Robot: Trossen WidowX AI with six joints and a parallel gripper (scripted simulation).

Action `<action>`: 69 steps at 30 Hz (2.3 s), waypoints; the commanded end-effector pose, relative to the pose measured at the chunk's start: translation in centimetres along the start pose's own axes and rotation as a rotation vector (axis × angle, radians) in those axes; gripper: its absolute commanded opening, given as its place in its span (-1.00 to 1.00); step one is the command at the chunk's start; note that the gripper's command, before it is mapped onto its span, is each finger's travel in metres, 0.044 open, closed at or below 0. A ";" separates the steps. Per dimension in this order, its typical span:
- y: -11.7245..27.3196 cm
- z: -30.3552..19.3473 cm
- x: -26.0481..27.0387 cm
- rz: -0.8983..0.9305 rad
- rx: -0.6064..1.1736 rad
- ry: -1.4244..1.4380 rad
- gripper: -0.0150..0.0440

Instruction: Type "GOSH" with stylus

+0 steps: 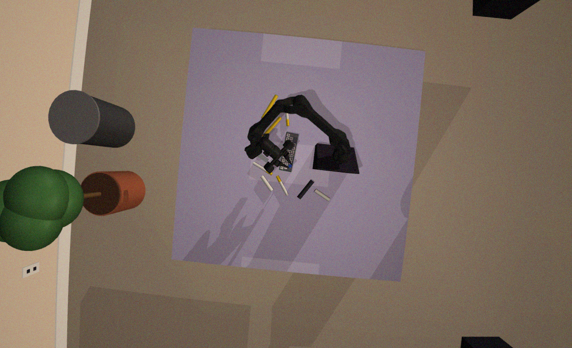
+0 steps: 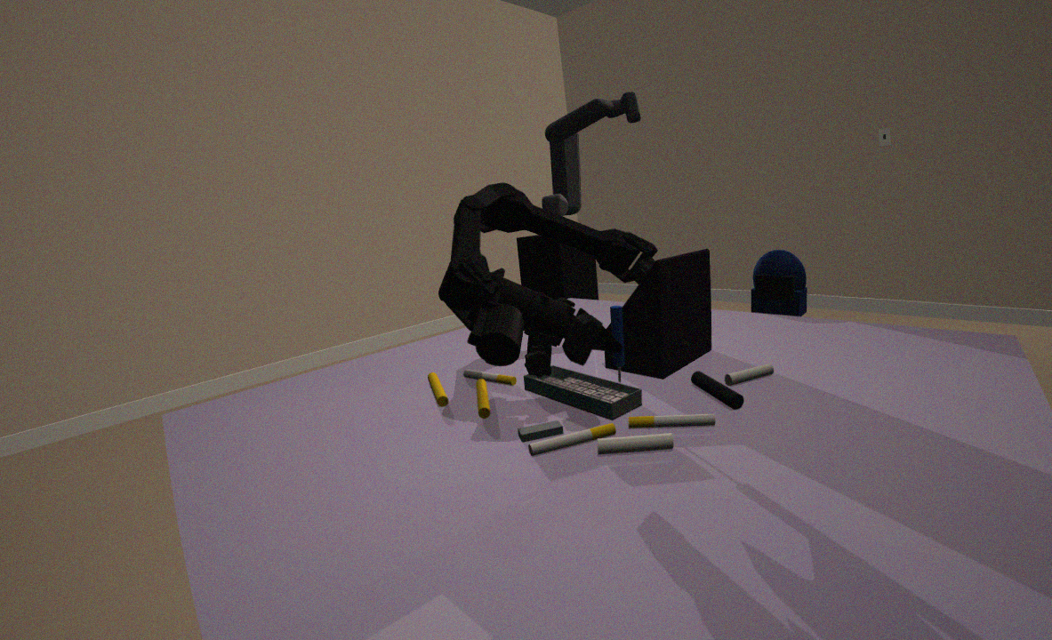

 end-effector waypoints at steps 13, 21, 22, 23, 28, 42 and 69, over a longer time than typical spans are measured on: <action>-0.5 0.7 0.1 -0.007 0.002 0.004 -0.22; -0.6 0.9 0.1 -0.007 0.002 0.004 -0.22; -0.6 0.9 0.1 -0.007 0.002 0.004 -0.22; -0.6 0.9 0.0 -0.007 0.002 0.004 -0.22; -0.7 1.1 0.0 -0.007 0.002 0.004 -0.22; -0.9 1.4 -0.1 -0.007 0.002 0.004 -0.22; -1.4 2.2 -0.2 -0.007 0.002 0.003 -0.22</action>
Point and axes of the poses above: the point midway between the two fingers, 35 mm back from their tips, its own y axis back along the fingers, its own x axis across the jaws, z = x × y, the point moved 7 cm from there along y, back along the fingers, and after that the axes turned 12 degrees about y, right-handed, at the moved point
